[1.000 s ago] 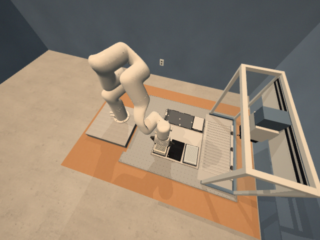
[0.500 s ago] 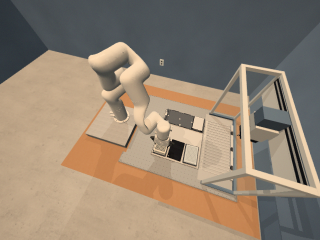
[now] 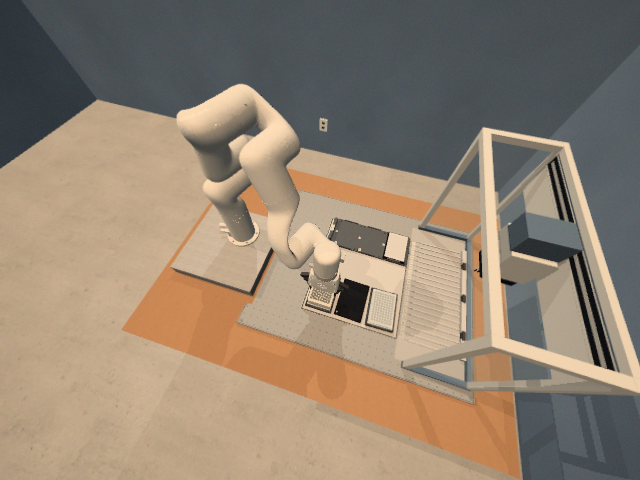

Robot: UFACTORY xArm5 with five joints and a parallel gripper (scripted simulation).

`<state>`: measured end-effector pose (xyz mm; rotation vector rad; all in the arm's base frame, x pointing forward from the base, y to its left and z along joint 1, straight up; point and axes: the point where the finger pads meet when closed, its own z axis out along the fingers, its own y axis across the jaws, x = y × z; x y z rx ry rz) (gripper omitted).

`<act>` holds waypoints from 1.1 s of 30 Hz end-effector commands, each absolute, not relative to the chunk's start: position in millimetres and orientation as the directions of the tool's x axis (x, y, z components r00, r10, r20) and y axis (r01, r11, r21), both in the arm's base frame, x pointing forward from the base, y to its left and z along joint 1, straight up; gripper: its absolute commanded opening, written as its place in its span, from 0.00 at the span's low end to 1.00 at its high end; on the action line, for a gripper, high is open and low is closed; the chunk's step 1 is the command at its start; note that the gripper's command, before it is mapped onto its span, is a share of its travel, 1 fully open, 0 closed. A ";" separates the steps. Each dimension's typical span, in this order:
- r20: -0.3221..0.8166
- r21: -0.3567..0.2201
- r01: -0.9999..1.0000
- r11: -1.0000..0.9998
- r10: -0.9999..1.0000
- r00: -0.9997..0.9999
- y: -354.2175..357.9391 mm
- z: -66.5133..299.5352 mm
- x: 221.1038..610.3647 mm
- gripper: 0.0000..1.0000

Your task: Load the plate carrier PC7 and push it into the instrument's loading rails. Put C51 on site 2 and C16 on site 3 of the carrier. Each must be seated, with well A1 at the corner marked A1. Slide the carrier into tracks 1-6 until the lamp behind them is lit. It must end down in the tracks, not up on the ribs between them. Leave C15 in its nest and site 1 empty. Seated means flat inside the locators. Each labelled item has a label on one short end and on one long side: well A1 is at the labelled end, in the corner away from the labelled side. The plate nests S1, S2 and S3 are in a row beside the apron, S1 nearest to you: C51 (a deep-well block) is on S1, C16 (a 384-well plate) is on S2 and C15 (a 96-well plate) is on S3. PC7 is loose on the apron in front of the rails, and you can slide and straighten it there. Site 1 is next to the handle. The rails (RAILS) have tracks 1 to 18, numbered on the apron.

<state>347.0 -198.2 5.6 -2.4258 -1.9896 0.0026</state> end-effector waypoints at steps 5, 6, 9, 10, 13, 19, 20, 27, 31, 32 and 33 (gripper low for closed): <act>0.000 -0.001 0.981 -0.196 0.981 0.196 -198.8 6.7 348.2 0.00; 0.000 -0.001 0.981 -0.196 0.981 0.196 -198.8 6.7 348.2 0.00; 0.000 -0.001 0.981 -0.196 0.981 0.196 -198.8 6.7 348.2 0.00; 0.000 -0.001 0.981 -0.196 0.981 0.196 -198.8 6.7 348.2 0.00; 0.000 -0.001 0.981 -0.196 0.981 0.196 -198.8 6.7 348.2 0.00; 0.000 -0.001 0.981 -0.196 0.981 0.196 -198.8 6.7 348.2 0.00; 0.000 -0.001 0.981 -0.196 0.981 0.196 -198.8 6.7 348.2 0.00; 0.000 -0.001 0.981 -0.196 0.981 0.196 -198.8 6.7 348.2 0.00; 0.000 -0.001 0.981 -0.196 0.981 0.196 -198.9 8.0 348.3 0.00; 0.000 -0.001 0.981 -0.196 0.981 0.196 -198.9 8.6 348.3 0.00; 0.000 -0.001 0.981 -0.196 0.981 0.196 -198.9 9.4 348.3 0.00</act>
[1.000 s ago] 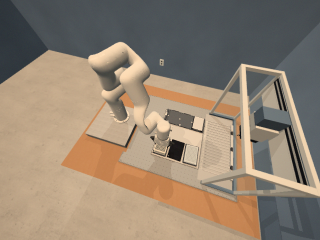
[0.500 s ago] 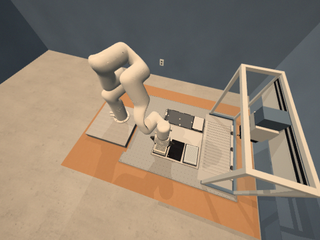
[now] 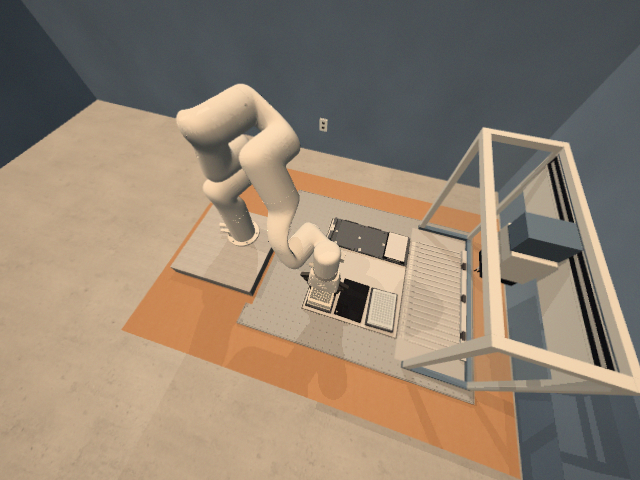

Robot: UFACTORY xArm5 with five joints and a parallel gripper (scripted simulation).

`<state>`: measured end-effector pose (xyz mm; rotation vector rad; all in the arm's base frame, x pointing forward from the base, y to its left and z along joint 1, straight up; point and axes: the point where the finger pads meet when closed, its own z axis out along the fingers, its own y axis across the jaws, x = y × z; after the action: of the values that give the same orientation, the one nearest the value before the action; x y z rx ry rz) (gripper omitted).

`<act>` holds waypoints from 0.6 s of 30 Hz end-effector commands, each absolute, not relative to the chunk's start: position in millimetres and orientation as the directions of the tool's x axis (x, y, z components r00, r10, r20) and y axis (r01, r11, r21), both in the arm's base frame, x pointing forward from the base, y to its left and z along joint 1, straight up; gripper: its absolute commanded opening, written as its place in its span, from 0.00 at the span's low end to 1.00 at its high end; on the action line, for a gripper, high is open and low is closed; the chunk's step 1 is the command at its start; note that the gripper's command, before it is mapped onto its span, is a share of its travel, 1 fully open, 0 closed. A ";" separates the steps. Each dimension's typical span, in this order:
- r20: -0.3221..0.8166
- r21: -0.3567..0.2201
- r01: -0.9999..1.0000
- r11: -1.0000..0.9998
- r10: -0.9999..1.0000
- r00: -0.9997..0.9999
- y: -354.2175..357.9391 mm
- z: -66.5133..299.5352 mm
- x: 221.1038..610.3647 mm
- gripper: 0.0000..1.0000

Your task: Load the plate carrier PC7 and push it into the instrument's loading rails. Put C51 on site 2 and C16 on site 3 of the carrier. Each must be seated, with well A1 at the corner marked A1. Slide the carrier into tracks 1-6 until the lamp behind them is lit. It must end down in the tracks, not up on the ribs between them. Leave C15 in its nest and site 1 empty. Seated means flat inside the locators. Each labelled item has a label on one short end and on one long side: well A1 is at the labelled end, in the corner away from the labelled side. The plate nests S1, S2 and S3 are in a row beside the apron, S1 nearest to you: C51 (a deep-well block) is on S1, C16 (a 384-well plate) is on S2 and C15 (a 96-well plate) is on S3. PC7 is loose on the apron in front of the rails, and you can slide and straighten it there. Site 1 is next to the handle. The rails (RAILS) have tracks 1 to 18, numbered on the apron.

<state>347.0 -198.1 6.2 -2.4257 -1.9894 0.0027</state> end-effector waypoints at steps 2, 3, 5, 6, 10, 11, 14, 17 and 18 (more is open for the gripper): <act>0.000 -0.001 0.981 -0.196 0.981 0.196 -198.9 9.4 348.3 0.00; 0.000 -0.001 0.981 -0.196 0.981 0.196 -198.9 10.0 348.3 0.00; 0.000 -0.001 0.981 -0.196 0.981 0.196 -198.9 11.4 348.3 0.00; 0.000 -0.001 0.981 -0.196 0.981 0.196 -198.9 12.1 348.3 0.00; 0.000 -0.001 0.981 -0.196 0.981 0.196 -198.9 14.7 348.3 0.00; 0.000 -0.001 0.981 -0.196 0.981 0.196 -198.9 15.4 348.3 0.00; 0.000 -0.001 0.981 -0.196 0.981 0.196 -198.9 17.4 348.3 0.00; 0.000 -0.001 0.981 -0.196 0.981 0.196 -198.9 19.4 348.3 0.00; 0.000 -0.001 0.981 -0.196 0.981 0.196 -198.9 19.4 348.3 0.00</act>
<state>347.2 -198.2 16.4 -2.4261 -1.9897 0.0024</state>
